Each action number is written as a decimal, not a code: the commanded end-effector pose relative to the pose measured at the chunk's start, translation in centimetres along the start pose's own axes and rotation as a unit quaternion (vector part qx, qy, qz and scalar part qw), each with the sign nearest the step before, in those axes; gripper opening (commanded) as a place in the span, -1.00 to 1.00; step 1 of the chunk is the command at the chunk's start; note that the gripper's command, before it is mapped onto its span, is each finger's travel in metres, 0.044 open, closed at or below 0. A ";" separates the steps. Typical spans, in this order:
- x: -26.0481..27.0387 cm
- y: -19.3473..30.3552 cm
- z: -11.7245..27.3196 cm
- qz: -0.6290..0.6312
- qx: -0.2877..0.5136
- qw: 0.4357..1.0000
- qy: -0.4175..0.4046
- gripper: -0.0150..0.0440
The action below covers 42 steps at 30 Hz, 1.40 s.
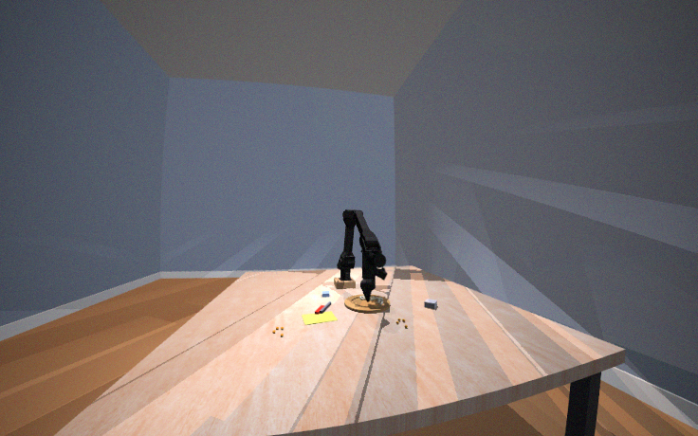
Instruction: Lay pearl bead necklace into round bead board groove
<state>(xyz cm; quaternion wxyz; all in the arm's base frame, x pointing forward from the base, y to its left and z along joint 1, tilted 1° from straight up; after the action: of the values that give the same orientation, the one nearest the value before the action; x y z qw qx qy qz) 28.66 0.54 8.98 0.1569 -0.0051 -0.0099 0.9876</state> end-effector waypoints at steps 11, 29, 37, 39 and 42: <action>0.0 0.0 0.0 0.002 0.000 1.000 -0.002 1.00; 0.4 0.6 2.6 -0.146 0.000 0.989 -0.002 0.56; 0.5 0.7 3.2 -0.175 0.000 0.985 -0.002 -0.08; 0.5 0.7 2.7 -0.175 0.000 0.985 -0.002 -0.08; 0.5 0.7 1.7 -0.175 0.000 0.985 -0.002 -0.08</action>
<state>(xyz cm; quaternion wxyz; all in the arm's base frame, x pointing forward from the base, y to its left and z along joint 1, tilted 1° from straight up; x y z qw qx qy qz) 28.08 -0.05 11.59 0.3237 -0.0061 -0.0114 0.9461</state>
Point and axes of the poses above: the point midway between the two fingers, 35 mm back from their tips, its own z axis back along the fingers, its own x axis across the jaws, y = z × x, the point moved 7 cm from there along z, back along the fingers, and after that the axes turned 10 degrees about z, right-handed, at the moved point
